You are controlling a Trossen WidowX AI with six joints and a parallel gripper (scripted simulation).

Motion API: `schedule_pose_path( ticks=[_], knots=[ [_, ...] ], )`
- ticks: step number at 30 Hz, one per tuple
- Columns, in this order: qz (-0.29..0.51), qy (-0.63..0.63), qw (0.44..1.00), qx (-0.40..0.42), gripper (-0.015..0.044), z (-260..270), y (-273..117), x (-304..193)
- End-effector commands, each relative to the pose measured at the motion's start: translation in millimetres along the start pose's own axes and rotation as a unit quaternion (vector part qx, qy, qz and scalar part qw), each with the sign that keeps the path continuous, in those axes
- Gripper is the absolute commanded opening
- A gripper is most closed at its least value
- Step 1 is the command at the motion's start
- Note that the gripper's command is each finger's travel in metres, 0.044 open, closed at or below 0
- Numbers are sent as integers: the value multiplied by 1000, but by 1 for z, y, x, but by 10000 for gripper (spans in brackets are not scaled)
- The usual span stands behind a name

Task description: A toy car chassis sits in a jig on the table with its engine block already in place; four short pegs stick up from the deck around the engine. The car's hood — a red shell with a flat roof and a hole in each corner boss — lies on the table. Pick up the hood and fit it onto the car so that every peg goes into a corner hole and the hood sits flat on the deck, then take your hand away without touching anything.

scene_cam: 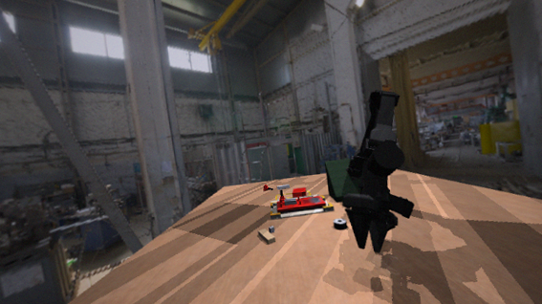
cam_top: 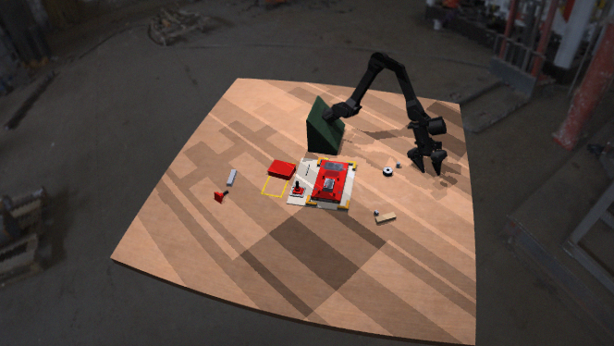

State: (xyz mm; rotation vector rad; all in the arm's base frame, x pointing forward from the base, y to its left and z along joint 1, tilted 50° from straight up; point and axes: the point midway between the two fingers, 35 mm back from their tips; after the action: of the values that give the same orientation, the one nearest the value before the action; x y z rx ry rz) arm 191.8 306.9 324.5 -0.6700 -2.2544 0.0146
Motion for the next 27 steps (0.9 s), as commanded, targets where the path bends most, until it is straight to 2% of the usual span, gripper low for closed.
schedule_pose_path(
  ticks=[1,6,14,21,27],
  knots=[
    [63,2,998,-7,440,-21,9,-46],
    [128,0,992,-2,440,-36,14,-96],
    [258,16,964,57,440,-42,4,-217],
    [344,71,928,126,440,-30,-35,-323],
    [379,138,896,187,440,-4,-84,-400]
  ],
)
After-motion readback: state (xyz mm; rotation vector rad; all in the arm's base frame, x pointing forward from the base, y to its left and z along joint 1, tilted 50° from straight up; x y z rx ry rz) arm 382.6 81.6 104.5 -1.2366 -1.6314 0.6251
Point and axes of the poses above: the point midway between the two fingers, 35 mm back from their tips, its own y axis out along the fingers, its own z axis across the jaws, x = y × z, and after that the axes turned 10 degrees about y, right-handed
